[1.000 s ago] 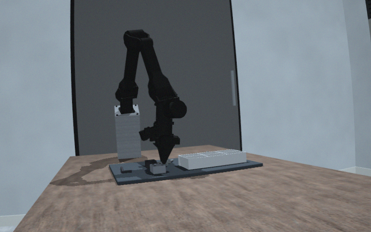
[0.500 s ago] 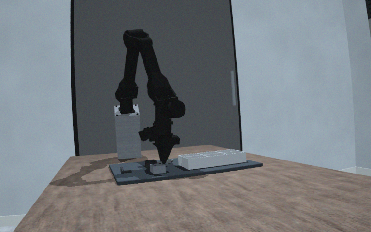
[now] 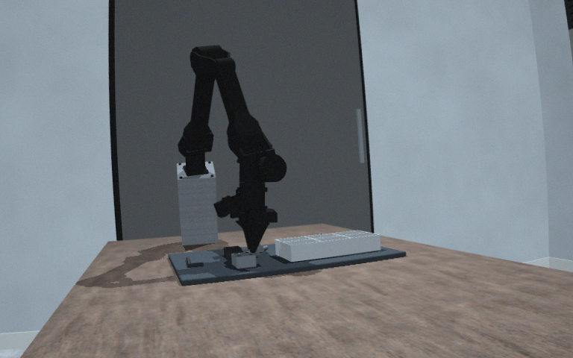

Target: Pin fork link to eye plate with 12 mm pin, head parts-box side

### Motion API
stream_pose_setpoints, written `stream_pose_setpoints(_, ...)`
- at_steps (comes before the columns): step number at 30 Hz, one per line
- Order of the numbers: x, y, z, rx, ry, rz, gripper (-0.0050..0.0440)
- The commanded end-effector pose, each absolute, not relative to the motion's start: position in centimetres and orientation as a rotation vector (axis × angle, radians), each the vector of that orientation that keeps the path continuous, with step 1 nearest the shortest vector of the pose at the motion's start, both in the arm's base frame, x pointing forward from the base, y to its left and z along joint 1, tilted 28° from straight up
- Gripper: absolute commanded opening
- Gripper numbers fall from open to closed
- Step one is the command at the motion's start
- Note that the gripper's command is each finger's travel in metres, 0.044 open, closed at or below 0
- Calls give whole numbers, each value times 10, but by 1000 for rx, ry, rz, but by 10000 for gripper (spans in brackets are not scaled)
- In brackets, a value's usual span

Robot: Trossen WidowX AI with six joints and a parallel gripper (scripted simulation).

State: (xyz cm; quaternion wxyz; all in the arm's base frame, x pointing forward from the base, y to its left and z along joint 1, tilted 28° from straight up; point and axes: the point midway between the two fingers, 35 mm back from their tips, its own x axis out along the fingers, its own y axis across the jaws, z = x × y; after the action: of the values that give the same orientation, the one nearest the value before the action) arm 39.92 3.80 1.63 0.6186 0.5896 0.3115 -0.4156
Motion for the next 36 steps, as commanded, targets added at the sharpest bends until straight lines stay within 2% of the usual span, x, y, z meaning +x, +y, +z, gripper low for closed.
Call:
stream_pose_setpoints(1, 398, 30, 15, 1351, 702, -978, 13)
stream_pose_setpoints(36, 399, 40, 16, 1351, 702, -979, 13)
